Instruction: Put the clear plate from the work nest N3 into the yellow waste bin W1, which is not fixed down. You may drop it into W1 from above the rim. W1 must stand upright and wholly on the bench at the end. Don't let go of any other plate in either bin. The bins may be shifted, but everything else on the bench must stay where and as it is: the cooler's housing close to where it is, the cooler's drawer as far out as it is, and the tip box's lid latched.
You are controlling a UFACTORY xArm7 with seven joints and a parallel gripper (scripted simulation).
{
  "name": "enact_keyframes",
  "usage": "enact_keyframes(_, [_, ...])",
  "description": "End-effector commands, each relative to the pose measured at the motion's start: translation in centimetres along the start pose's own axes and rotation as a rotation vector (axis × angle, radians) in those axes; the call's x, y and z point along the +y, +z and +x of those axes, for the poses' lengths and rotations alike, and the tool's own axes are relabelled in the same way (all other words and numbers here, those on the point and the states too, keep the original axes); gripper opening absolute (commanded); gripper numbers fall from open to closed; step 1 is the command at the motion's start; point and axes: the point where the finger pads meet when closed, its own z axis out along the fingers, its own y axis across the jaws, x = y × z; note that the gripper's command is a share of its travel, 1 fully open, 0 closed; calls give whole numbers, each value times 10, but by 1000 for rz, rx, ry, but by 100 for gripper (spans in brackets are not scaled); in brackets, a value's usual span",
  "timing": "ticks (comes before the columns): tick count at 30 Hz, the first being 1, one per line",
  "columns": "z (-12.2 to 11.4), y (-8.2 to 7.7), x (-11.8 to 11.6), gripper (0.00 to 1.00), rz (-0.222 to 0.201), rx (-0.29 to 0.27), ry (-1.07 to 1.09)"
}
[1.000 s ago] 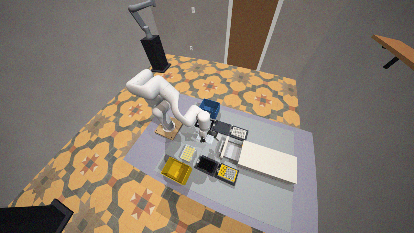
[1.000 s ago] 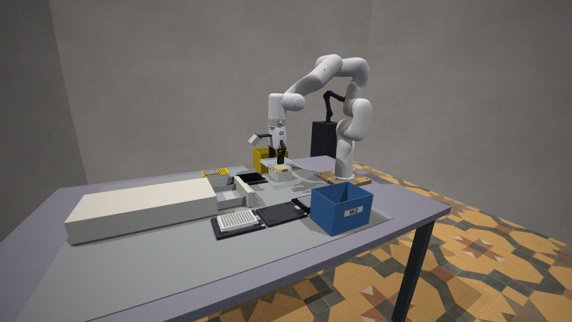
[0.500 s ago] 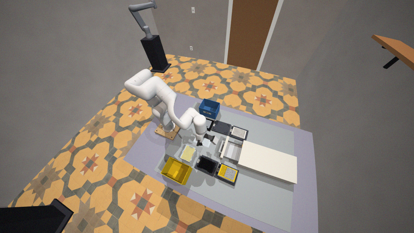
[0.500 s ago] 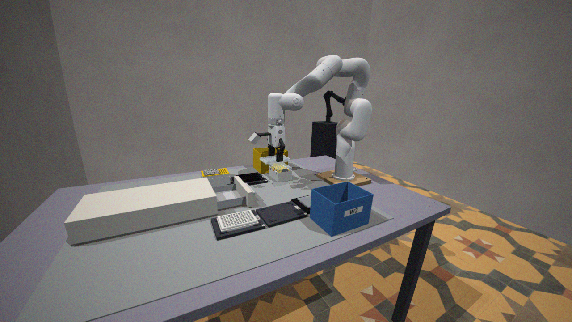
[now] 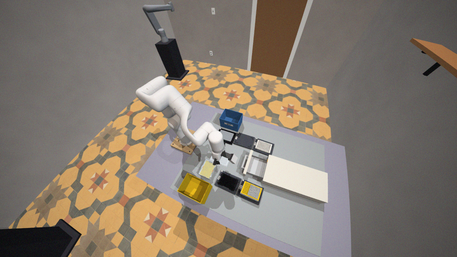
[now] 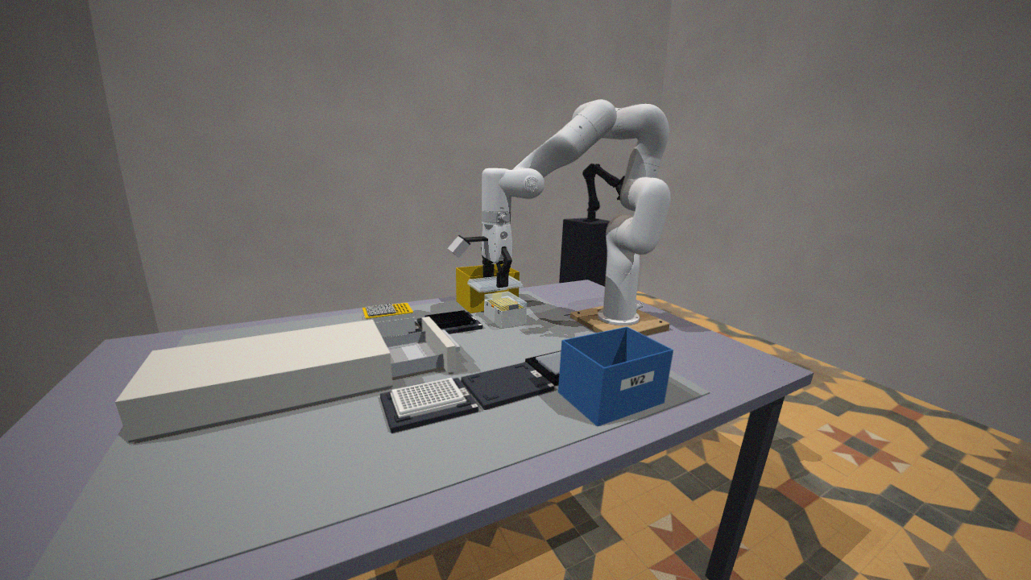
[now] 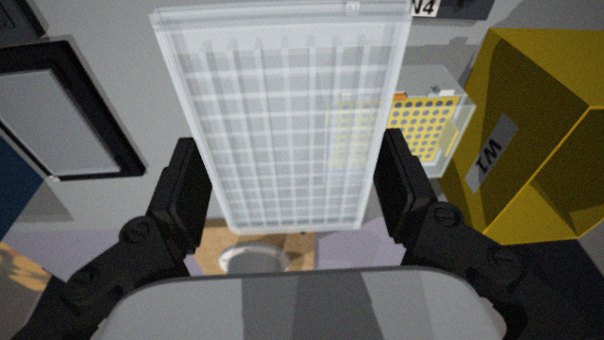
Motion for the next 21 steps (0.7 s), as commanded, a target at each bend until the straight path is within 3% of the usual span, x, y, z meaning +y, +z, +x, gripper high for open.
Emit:
enact_keyframes(1, [-3,-2,14,0,-1,4,0])
enact_keyframes(21, [-19,-2,59,0,-1,4,0])
